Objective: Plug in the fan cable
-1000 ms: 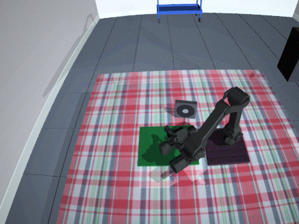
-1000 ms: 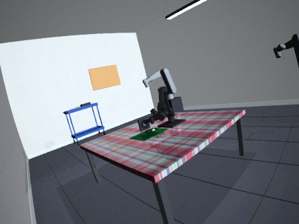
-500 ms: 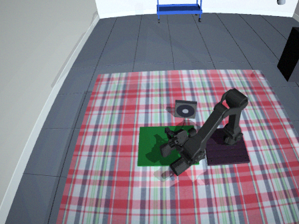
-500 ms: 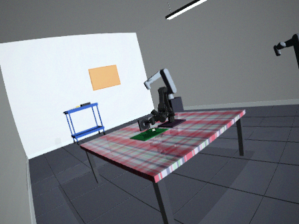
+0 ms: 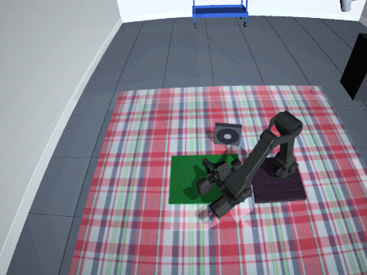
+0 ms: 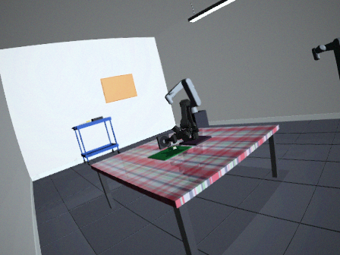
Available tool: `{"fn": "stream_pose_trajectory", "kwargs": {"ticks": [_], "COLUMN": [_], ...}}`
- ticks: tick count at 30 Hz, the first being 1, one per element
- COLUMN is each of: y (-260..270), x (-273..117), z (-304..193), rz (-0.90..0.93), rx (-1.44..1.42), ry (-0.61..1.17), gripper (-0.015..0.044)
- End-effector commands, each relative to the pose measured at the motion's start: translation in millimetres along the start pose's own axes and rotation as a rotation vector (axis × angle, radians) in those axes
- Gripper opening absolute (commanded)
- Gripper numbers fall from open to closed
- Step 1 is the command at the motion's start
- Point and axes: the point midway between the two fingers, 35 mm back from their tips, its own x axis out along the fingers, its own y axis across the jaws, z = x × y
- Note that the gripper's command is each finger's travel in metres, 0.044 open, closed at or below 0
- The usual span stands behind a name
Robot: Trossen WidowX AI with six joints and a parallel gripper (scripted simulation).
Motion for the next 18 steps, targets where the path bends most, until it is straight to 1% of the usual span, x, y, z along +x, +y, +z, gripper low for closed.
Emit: {"fn": "stream_pose_trajectory", "kwargs": {"ticks": [1, 18], "y": [-0.3, -0.3], "x": [0.3, 2.1], "z": [-4.9, -14.3], "rz": [-0.002, -0.002], "rx": [-0.006, -0.006], "ry": [0.002, 0.002], "gripper": [0.0000, 0.0000]}}
